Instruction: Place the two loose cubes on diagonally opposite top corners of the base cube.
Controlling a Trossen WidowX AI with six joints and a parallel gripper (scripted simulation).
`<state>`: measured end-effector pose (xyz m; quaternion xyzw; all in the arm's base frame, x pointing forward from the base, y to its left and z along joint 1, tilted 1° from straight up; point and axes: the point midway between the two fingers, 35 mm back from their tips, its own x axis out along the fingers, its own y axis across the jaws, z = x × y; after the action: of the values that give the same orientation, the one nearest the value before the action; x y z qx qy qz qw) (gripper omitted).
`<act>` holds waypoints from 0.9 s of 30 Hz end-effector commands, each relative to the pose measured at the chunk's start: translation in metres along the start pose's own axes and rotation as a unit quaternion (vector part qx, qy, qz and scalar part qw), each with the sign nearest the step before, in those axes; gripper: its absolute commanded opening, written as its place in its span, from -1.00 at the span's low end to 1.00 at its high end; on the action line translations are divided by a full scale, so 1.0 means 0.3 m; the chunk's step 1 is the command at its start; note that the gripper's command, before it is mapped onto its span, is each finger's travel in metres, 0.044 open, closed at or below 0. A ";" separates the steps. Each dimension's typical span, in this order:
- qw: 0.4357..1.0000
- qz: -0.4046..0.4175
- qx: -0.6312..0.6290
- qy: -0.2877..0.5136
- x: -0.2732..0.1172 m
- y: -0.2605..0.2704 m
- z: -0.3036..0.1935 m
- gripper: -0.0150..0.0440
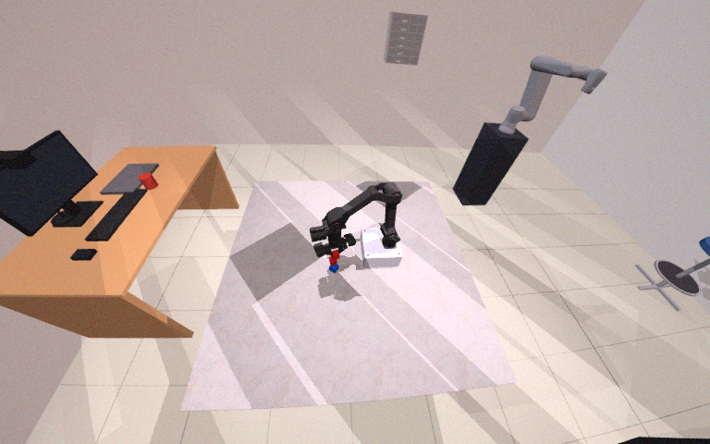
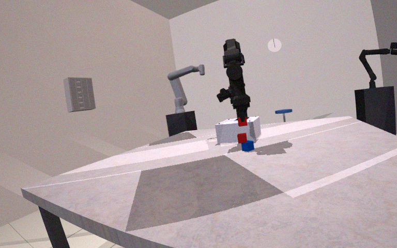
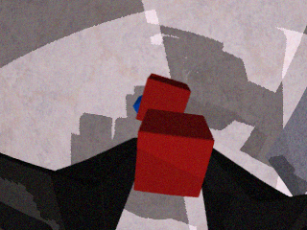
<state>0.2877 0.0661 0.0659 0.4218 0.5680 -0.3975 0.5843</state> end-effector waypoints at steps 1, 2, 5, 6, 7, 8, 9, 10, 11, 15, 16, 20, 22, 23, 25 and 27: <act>0.999 0.003 0.048 -0.001 0.001 0.028 -0.044 -0.14; 0.998 0.003 0.059 -0.001 0.002 0.032 -0.054 -0.14; 0.996 0.004 0.092 0.000 0.005 0.045 -0.084 -0.14; 0.995 0.004 0.101 0.000 0.006 0.049 -0.093 -0.14; 0.994 0.004 0.107 0.000 0.007 0.051 -0.098 -0.14; 0.994 0.004 0.109 0.000 0.007 0.051 -0.100 -0.14; 0.994 0.004 0.109 0.000 0.007 0.051 -0.100 -0.14; 0.994 0.004 0.109 0.000 0.007 0.051 -0.100 -0.14; 0.994 0.004 0.109 0.000 0.007 0.051 -0.100 -0.14; 0.994 0.004 0.110 0.000 0.032 0.051 -0.100 -0.14; 0.994 0.004 0.110 0.000 0.042 0.050 -0.100 -0.14; 0.994 0.004 0.112 0.000 0.084 0.046 -0.100 -0.14; 0.994 0.004 0.113 0.000 0.102 0.044 -0.099 -0.14; 0.994 0.004 0.113 0.000 0.107 0.044 -0.099 -0.14; 0.994 0.004 0.113 0.000 0.108 0.043 -0.099 -0.14; 0.994 0.004 0.113 0.000 0.108 0.043 -0.099 -0.14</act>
<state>0.2919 0.0994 0.0371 0.4864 0.5196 -0.4561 0.5343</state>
